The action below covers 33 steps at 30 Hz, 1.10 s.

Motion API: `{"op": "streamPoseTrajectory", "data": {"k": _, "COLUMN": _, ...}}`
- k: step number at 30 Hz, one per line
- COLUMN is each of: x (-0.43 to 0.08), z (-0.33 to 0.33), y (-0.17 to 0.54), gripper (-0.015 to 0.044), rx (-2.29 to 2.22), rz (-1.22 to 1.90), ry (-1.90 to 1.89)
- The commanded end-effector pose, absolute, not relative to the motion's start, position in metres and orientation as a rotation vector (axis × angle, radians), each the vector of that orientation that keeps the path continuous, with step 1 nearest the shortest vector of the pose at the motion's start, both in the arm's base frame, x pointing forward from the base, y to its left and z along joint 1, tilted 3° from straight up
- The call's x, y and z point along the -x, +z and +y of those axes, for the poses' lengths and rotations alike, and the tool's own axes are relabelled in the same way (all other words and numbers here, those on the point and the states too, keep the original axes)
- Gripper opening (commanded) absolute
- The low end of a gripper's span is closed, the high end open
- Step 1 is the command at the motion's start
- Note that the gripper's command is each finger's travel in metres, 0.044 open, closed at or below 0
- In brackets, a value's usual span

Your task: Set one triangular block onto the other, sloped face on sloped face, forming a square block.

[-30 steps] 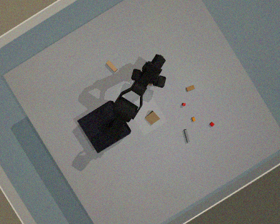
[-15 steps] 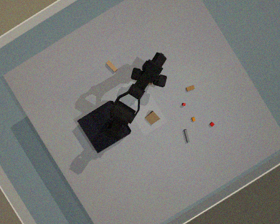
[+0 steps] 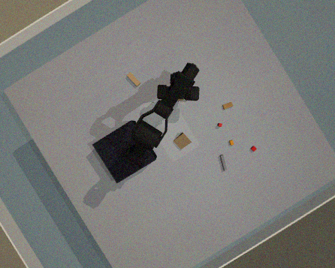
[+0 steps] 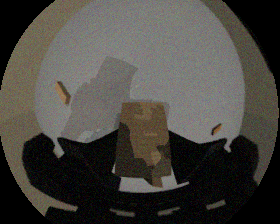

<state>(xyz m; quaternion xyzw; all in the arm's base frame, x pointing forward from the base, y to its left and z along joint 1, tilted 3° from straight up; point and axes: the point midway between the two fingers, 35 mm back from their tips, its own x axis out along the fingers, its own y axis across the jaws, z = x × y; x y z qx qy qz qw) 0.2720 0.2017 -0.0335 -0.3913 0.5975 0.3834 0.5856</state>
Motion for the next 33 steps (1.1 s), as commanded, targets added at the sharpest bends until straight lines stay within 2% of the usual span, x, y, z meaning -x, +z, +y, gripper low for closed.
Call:
{"op": "streamPoseTrajectory", "data": {"k": 1, "x": -0.2721, "z": 0.202, "y": -0.0336, "gripper": 0.0, "rx": 0.993, "rz": 1.355, "ry": 0.977}}
{"op": "streamPoseTrajectory", "data": {"k": 33, "x": -0.2715, "z": 0.202, "y": -0.0337, "gripper": 0.0, "rx": 1.613, "rz": 0.919, "ry": 1.607}}
